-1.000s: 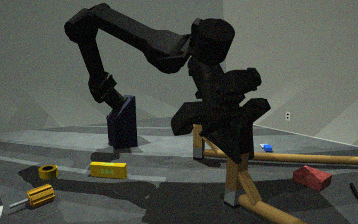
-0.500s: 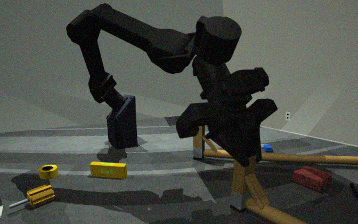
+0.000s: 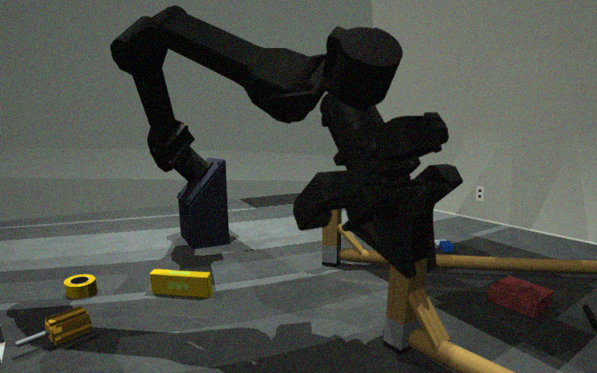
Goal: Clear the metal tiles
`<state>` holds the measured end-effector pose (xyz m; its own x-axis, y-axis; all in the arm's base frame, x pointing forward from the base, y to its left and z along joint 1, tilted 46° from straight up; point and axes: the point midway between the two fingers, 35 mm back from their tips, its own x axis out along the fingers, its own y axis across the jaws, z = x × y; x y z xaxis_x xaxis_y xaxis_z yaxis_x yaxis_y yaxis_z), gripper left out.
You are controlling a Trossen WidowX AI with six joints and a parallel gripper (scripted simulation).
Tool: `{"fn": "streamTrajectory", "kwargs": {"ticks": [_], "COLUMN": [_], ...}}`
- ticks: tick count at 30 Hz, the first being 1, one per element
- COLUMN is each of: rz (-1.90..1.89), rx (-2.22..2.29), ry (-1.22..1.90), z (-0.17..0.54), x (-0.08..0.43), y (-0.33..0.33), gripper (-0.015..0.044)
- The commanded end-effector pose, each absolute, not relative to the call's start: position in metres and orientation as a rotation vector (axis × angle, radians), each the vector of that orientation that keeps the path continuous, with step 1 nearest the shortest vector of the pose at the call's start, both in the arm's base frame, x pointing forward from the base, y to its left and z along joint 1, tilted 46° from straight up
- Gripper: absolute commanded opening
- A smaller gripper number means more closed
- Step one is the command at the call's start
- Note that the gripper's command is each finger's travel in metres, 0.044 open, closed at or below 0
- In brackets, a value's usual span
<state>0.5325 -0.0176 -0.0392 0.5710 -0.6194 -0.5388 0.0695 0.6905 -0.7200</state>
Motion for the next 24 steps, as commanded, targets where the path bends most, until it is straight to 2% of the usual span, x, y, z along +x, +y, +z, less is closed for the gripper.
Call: {"fn": "streamTrajectory", "kwargs": {"ticks": [1, 24], "rz": [-0.445, -0.443], "rx": [-0.708, -0.705], "ry": [0.874, 0.875], "z": [-0.038, -0.042], "x": [0.533, 0.503], "y": [-0.017, -0.008], "gripper": [0.0, 0.0]}}
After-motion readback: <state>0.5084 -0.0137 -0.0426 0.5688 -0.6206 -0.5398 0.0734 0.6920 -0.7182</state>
